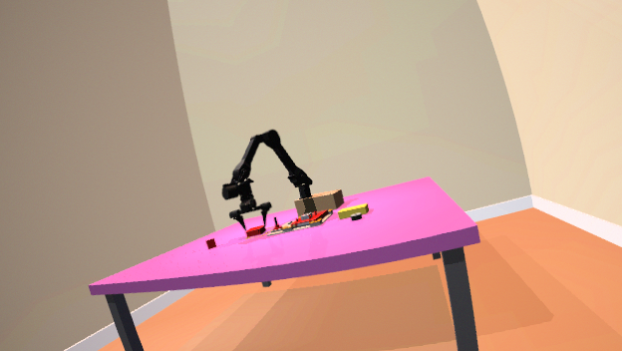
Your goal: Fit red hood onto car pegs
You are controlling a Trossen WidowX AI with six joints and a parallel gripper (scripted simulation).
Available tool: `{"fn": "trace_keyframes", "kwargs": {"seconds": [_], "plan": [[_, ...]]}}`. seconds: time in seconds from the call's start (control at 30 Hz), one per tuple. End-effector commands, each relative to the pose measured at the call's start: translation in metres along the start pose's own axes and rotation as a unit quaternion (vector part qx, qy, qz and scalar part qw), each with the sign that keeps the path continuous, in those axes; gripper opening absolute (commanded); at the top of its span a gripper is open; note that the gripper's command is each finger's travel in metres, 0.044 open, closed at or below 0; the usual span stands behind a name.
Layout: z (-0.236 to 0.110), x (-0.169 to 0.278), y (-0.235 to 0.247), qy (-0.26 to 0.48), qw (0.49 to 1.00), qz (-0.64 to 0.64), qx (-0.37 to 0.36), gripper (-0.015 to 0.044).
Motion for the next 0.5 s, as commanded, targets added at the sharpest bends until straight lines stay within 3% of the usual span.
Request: {"fn": "trace_keyframes", "kwargs": {"seconds": [0.0, 0.47], "plan": [[0.0021, 0.0001, -0.0003, 0.001, 1.0, 0.001, 0.002, 0.044], [0.009, 0.0001, -0.0002, 0.001, 1.0, 0.001, 0.002, 0.044]]}}
Point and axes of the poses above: the point midway between the two fingers, 35 mm back from their tips, its own z axis out along the fingers, its own y axis across the jaws, x = y × z, the point moved 7 cm from there along -z, back along the fingers
